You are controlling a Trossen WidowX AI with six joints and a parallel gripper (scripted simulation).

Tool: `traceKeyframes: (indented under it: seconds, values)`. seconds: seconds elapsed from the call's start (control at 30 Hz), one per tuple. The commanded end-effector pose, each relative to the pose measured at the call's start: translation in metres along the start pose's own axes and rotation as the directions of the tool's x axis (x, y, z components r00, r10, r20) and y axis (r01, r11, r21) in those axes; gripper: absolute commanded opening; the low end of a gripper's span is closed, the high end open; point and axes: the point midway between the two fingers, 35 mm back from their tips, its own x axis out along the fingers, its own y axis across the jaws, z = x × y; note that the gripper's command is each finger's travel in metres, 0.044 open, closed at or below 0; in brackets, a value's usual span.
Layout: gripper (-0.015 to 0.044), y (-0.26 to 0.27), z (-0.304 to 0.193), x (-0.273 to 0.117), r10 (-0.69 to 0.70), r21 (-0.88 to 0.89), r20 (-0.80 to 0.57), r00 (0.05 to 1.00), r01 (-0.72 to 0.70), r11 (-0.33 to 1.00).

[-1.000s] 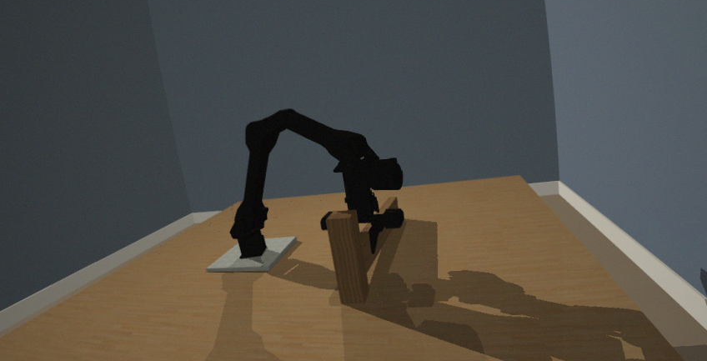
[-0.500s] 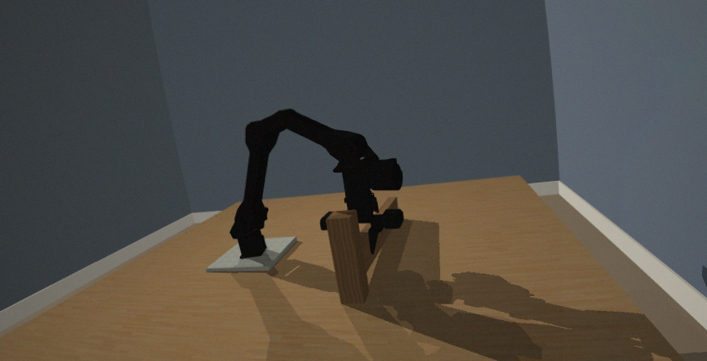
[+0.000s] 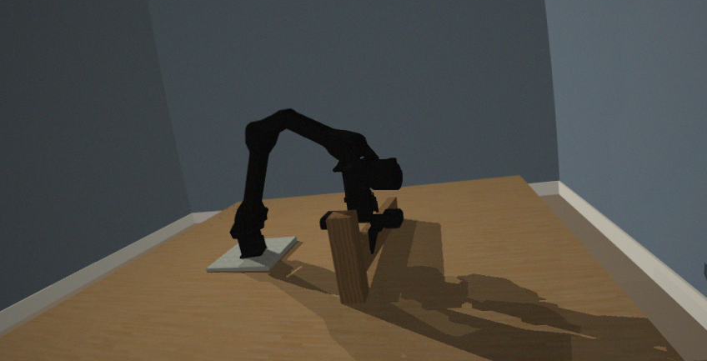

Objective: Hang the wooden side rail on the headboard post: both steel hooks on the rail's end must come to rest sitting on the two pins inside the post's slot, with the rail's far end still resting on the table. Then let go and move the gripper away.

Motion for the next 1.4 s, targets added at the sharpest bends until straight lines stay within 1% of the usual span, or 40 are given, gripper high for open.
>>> traceKeyframes:
  seconds: [0.0, 1.37]
  values:
    - [0.0000, -0.0042, -0.0016, -0.0053, -0.016, -0.003, -0.004, 1.000, 0.016, 1.000]
    - [0.0000, -0.0065, -0.0058, -0.0045, -0.016, -0.003, -0.005, 1.000, 0.016, 1.000]
